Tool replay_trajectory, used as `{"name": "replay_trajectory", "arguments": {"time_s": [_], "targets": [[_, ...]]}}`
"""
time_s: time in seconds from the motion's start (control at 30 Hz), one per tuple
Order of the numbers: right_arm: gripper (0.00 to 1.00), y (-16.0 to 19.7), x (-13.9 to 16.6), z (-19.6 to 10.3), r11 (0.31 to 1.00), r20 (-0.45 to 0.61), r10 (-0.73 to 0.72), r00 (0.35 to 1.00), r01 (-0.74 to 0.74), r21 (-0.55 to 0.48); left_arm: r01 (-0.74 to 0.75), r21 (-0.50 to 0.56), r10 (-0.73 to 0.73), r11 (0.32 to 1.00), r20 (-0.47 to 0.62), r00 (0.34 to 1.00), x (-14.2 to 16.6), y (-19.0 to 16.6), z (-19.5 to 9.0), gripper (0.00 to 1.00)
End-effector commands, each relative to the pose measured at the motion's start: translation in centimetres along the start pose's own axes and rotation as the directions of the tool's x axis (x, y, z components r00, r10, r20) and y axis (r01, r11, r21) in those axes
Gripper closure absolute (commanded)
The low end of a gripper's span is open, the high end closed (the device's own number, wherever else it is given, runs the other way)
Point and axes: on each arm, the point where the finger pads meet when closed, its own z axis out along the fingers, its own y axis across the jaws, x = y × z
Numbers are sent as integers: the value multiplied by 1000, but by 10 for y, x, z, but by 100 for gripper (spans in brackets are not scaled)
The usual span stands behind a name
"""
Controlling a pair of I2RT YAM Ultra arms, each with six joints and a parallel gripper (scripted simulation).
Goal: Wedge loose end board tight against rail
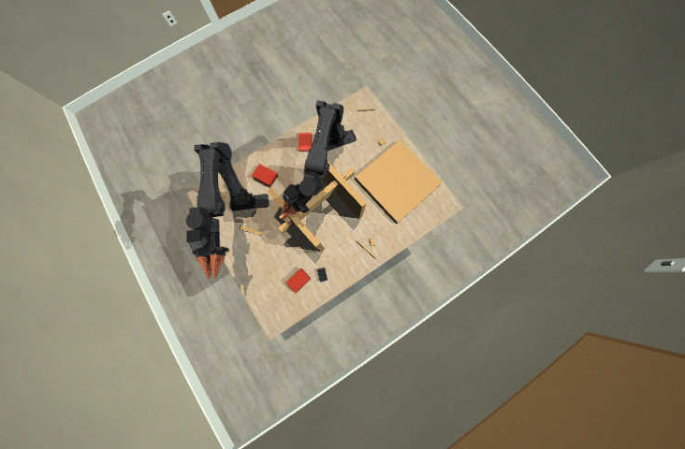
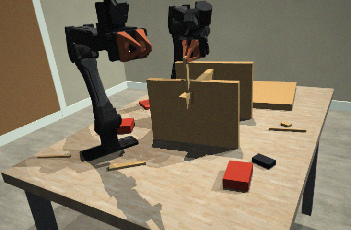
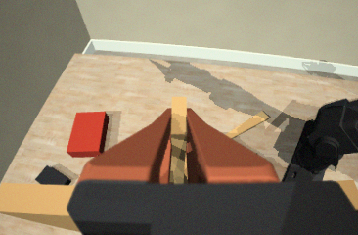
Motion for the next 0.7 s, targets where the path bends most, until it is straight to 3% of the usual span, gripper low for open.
{"name": "replay_trajectory", "arguments": {"time_s": [0.0,0.03,0.13,0.4,0.67], "targets": [[78,0,-35,-5,1000,85,4,996,-4,-1,-38,-1,38,999,63,997,-28,-3,-7,98],[78,0,-35,-5,1000,85,4,996,-4,-1,-10,10,10,1000,22,1000,-14,-2,-1,98],[78,0,-35,-5,1000,85,4,996,-4,-1,-47,-6,48,999,74,996,-35,-4,-13,98],[78,0,-35,-5,1000,85,4,996,-4,-1,-21,5,21,1000,32,999,-20,-2,-5,98],[78,0,-35,-5,1000,85,4,996,-4,-1,-52,-10,53,999,75,996,-37,-2,-14,98]]}}
